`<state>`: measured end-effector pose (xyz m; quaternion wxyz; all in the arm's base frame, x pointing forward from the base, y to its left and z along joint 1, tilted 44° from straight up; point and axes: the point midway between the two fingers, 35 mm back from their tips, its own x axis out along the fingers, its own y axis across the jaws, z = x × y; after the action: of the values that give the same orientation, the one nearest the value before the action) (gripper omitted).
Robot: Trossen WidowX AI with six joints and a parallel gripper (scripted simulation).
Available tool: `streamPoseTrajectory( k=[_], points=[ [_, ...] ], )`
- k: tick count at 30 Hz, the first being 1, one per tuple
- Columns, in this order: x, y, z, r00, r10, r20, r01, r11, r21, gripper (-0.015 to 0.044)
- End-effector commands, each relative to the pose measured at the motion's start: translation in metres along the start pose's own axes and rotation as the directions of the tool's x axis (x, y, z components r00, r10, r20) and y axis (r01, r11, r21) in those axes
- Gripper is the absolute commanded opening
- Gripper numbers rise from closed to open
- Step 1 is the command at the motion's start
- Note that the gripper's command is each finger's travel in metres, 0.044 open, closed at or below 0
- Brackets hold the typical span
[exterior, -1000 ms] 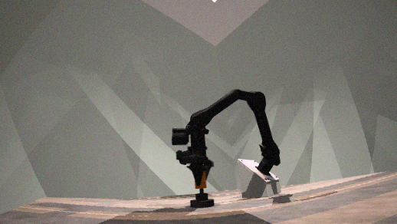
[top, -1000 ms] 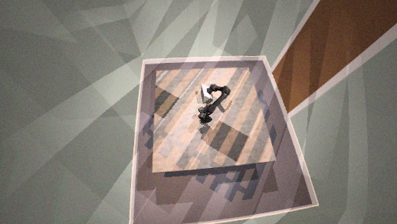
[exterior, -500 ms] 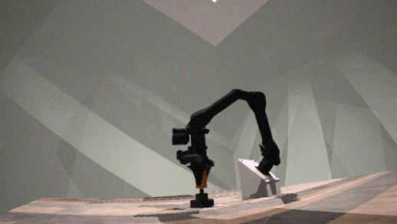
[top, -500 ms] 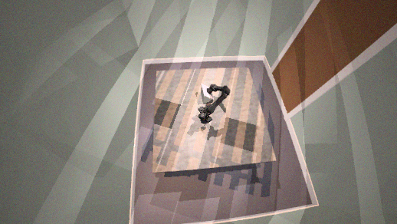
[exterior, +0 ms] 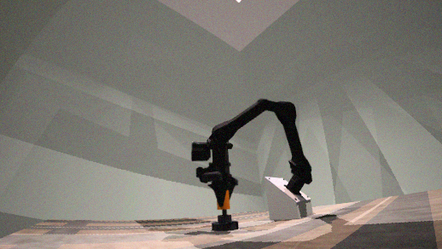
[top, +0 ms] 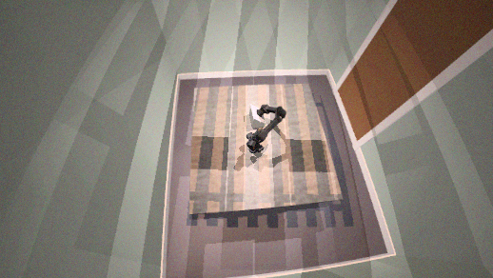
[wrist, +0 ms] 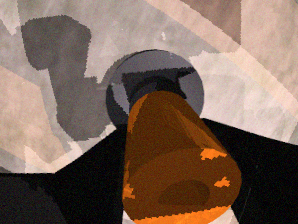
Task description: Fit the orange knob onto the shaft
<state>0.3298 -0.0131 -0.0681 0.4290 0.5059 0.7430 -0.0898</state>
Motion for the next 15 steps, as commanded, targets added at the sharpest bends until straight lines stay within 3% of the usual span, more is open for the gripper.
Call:
streamPoseTrajectory(
  k=[1,15],
  points=[
    [-0.0006,-0.0025,0.0005,1.000,0.000,0.004,0.000,1.000,0.005,0.0000],
    [-0.0025,-0.0028,-0.0001,1.000,0.000,0.004,0.000,1.000,0.005,0.0000]
  ],
)
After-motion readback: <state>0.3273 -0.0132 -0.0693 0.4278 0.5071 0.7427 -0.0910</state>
